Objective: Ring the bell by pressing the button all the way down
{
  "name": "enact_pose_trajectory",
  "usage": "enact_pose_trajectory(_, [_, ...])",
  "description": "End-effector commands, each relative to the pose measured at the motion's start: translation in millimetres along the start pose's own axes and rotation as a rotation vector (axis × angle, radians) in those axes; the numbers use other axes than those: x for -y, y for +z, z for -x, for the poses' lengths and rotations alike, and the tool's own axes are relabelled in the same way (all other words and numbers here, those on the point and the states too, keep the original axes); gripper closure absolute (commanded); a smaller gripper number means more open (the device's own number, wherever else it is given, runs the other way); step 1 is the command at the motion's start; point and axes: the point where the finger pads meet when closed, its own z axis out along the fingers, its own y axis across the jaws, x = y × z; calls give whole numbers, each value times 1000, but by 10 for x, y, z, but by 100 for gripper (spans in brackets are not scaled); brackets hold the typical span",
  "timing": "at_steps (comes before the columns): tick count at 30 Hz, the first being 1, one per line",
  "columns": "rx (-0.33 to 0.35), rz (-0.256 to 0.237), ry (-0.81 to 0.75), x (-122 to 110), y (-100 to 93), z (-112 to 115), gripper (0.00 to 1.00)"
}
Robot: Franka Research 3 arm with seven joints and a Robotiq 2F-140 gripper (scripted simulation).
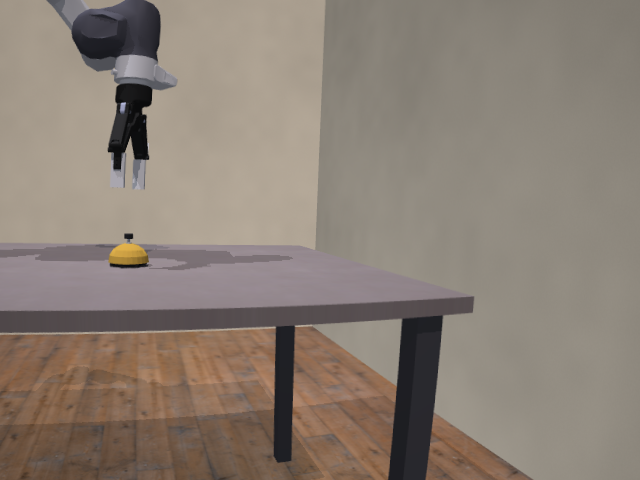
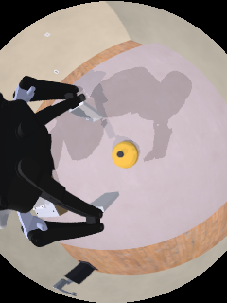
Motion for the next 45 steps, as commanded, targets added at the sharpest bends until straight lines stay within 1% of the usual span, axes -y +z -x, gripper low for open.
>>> enact_pose_trajectory(1, [-6, 5, 45, -2, -8, -9, 0])
enact_pose_trajectory(20, [-6, 5, 45, -2, -8, -9, 0])
enact_pose_trajectory(21, [-6, 5, 45, -2, -8, -9, 100])
enact_pose_trajectory(45, [-6, 5, 45, -2, -8, -9, 100])
